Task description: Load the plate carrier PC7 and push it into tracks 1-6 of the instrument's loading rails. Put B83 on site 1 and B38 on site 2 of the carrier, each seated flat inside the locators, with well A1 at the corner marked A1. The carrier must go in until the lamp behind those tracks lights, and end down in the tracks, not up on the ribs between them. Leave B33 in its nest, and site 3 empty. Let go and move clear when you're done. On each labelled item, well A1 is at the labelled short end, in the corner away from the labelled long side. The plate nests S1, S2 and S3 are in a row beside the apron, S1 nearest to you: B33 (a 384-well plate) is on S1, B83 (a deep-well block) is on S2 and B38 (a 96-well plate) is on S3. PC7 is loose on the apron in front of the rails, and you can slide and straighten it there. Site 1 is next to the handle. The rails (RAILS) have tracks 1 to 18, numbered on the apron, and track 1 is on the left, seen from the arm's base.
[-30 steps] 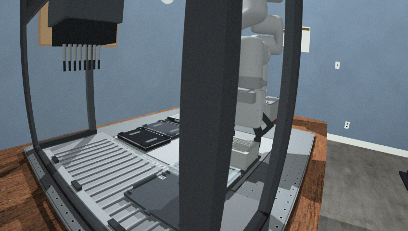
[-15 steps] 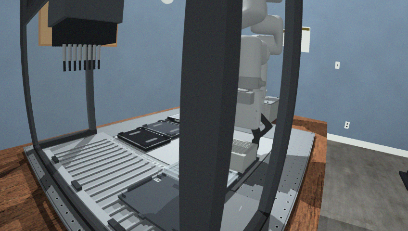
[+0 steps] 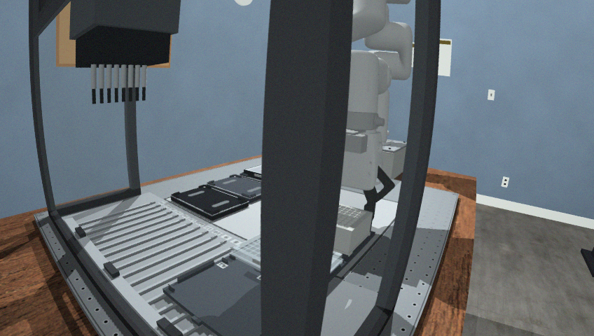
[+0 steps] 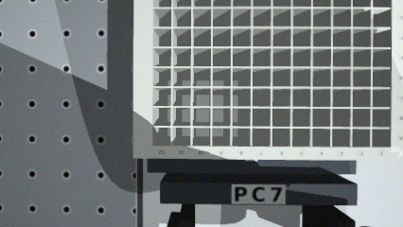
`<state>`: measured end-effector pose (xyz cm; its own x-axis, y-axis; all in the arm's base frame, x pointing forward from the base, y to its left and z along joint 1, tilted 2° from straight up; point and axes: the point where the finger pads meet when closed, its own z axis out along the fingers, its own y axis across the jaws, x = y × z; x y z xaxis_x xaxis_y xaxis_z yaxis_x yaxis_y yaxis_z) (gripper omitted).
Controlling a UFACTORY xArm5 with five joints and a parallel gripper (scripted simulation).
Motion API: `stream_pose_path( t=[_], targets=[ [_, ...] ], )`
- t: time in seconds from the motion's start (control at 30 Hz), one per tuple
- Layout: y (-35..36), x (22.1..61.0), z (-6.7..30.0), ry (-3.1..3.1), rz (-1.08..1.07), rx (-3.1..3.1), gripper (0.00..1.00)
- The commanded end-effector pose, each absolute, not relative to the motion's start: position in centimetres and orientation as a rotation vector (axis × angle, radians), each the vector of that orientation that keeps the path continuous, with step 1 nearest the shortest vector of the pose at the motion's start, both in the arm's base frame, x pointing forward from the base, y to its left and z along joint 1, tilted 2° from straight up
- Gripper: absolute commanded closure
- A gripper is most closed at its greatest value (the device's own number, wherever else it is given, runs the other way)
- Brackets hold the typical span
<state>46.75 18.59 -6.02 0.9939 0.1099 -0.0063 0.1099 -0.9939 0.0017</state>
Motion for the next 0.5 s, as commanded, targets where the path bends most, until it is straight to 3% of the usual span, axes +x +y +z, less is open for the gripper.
stream_pose_path(
  t=[0.0,0.47],
  targets=[
    [18.7,47.3,-5.9,0.172,0.01,3.111,0.19],
    [18.8,48.5,-5.9,0.172,0.01,3.111,0.19]
  ],
)
